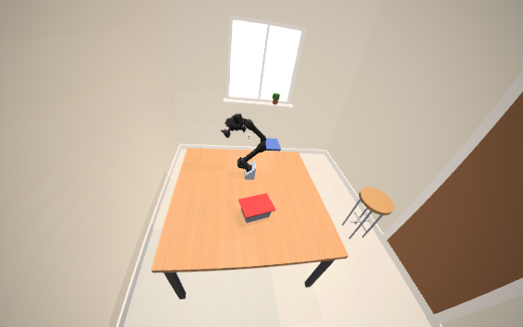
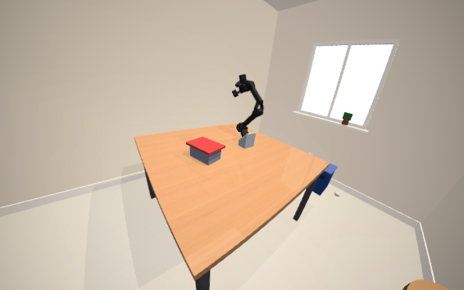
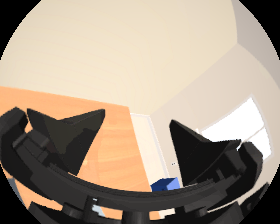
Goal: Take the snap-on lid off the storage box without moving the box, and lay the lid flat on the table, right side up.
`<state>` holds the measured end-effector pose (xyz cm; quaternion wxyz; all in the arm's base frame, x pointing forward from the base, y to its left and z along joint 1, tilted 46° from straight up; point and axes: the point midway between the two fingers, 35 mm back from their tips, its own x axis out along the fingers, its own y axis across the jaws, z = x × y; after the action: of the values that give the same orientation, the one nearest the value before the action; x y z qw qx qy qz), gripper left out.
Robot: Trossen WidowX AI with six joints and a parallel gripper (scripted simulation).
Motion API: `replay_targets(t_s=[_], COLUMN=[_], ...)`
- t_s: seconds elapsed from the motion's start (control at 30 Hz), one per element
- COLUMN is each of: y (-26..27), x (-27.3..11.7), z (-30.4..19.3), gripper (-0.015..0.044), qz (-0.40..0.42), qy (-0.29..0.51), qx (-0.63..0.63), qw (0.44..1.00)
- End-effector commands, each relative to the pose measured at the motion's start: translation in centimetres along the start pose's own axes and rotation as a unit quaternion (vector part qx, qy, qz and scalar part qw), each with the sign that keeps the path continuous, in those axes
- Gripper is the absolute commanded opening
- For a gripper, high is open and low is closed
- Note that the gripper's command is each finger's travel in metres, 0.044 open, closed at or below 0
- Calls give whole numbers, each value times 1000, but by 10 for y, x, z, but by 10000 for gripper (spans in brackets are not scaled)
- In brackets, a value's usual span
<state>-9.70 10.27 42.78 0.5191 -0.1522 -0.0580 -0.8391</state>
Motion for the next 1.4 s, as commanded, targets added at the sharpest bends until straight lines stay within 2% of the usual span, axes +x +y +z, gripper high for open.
replay_targets(t_s=[0.0, 0.17, 0.2, 0.3, 0.4, 0.53, 0.67, 0.83, 0.97, 1.03, 1.3, 1.37], y=[1, 34, 45, 84, 95, 148, 193, 254, 311, 320, 402, 406], x=[3, 71, 85, 118, 121, 142, 148, 136, 110, 104, -5, -15], z=[0, -6, -8, -16, -19, -29, -37, -47, -61, -63, -99, -102], gripper=[374, 243, 235, 235, 235, 235, 235, 235, 235, 235, 235, 235], qz=[4, 99, 120, 181, 211, 280, 328, 395, 446, 455, 542, 548], qy=[2, 47, 59, 95, 94, 134, 168, 218, 266, 275, 364, 370], qx=[3, 68, 82, 118, 76, 106, 130, 178, 187, 188, 175, 172], qw=[1000, 992, 988, 972, 970, 945, 921, 874, 833, 826, 737, 730])
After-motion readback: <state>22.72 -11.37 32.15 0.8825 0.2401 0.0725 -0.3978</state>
